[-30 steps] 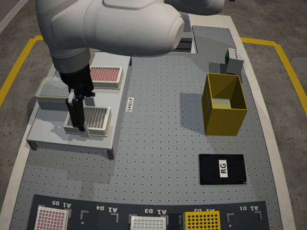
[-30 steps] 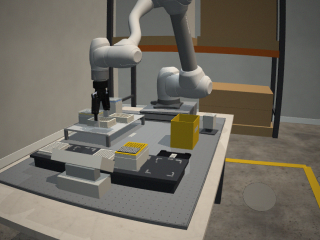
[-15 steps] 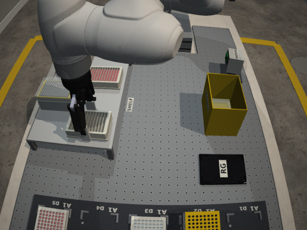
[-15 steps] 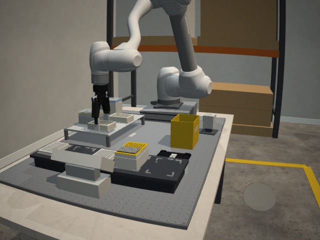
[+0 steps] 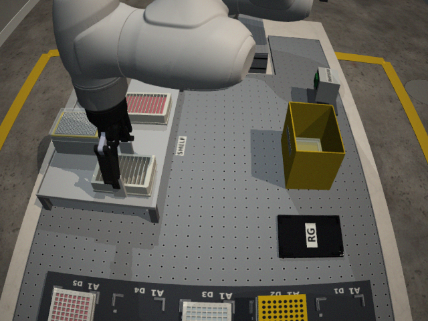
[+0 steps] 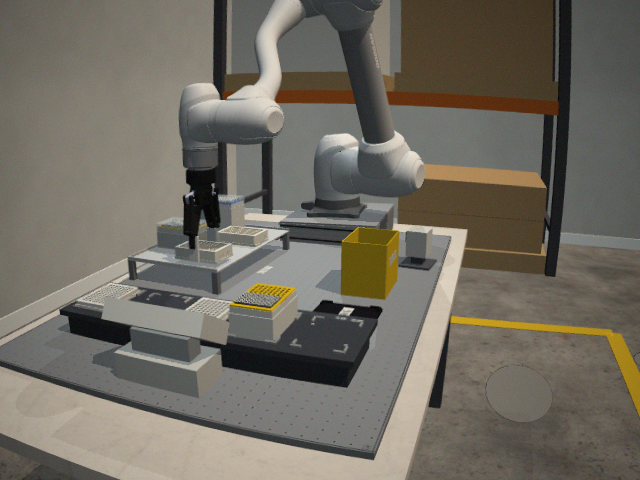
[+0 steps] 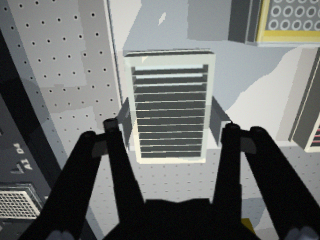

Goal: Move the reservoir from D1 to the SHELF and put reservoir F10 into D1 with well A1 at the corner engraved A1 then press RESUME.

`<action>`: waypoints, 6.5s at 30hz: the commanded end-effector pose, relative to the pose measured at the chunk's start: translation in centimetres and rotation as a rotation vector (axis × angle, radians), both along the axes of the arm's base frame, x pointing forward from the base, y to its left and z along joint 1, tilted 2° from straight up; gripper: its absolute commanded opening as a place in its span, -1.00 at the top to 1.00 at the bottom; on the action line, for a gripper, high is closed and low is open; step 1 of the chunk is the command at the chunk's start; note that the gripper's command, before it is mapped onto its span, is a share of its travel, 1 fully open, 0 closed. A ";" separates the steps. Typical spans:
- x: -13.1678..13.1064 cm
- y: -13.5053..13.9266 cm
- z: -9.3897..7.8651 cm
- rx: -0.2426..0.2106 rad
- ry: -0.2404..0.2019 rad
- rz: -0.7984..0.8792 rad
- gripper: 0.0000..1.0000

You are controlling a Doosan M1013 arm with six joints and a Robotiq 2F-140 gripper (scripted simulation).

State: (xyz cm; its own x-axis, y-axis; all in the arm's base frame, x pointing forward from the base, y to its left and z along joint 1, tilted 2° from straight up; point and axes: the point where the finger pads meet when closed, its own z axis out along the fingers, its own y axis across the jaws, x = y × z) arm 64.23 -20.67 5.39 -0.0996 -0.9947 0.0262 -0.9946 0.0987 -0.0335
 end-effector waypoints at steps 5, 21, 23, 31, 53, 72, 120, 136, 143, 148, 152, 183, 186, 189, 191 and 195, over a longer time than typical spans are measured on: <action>0.0 0.0 0.0 0.000 0.000 0.000 1.00; 0.0 0.0 -0.1 0.000 0.000 0.000 1.00; 0.0 0.0 -0.2 0.000 0.000 0.000 1.00; 0.0 0.0 -0.4 0.000 0.000 0.000 1.00; 0.0 0.0 -1.1 0.000 0.000 0.000 1.00; 0.0 0.0 -1.1 0.000 0.000 0.000 -0.54; 0.0 0.0 1.2 0.000 0.000 0.000 -0.54; -0.1 0.1 3.6 0.000 0.000 0.000 -0.54; -0.1 0.1 4.7 0.000 0.000 0.000 -0.54; -0.2 0.2 5.2 0.000 0.000 0.000 -0.54; -0.2 0.2 5.9 0.000 0.000 0.000 -0.54; -0.3 0.3 10.4 0.000 0.000 0.000 -0.54; -0.3 0.3 10.9 0.000 0.000 0.000 -0.54; -0.4 0.3 11.4 0.000 0.000 0.000 -0.54; -0.4 0.3 11.7 0.000 0.000 0.000 -0.54; -0.4 0.4 12.4 0.000 0.000 0.000 -0.54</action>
